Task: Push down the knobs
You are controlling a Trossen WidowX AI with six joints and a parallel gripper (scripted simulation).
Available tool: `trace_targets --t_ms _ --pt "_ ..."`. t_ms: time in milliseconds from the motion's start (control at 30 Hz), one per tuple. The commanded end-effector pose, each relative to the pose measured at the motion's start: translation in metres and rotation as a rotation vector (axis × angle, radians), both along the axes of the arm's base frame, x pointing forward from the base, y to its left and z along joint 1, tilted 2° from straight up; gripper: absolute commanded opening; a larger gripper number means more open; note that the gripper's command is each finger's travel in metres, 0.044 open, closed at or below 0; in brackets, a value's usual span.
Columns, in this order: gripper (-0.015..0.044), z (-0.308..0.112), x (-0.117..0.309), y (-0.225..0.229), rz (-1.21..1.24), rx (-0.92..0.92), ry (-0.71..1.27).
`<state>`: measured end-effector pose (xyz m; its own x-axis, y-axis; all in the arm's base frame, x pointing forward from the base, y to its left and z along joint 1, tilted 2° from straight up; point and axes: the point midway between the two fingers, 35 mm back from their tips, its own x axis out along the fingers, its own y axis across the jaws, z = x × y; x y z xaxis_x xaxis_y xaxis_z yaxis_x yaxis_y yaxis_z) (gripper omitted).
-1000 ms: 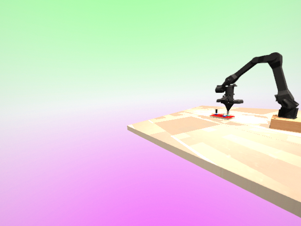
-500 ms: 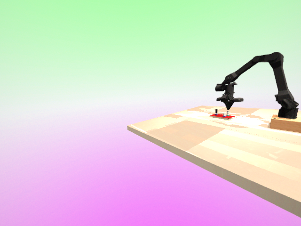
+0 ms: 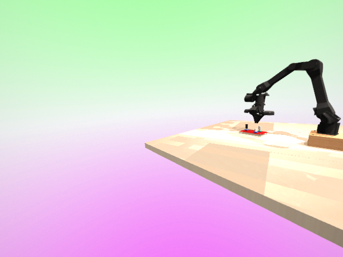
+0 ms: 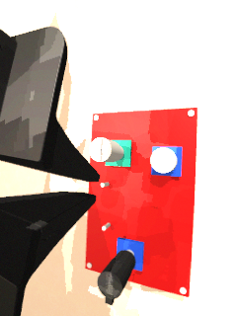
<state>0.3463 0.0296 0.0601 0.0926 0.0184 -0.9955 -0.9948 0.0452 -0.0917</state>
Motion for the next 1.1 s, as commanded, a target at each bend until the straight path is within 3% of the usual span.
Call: trace_targets --t_ms 0,1067 --pt "0.0 0.005 0.01 0.003 0.104 -0.001 -0.012" --pt "0.0 0.033 0.061 0.014 1.185 -0.106 0.056"
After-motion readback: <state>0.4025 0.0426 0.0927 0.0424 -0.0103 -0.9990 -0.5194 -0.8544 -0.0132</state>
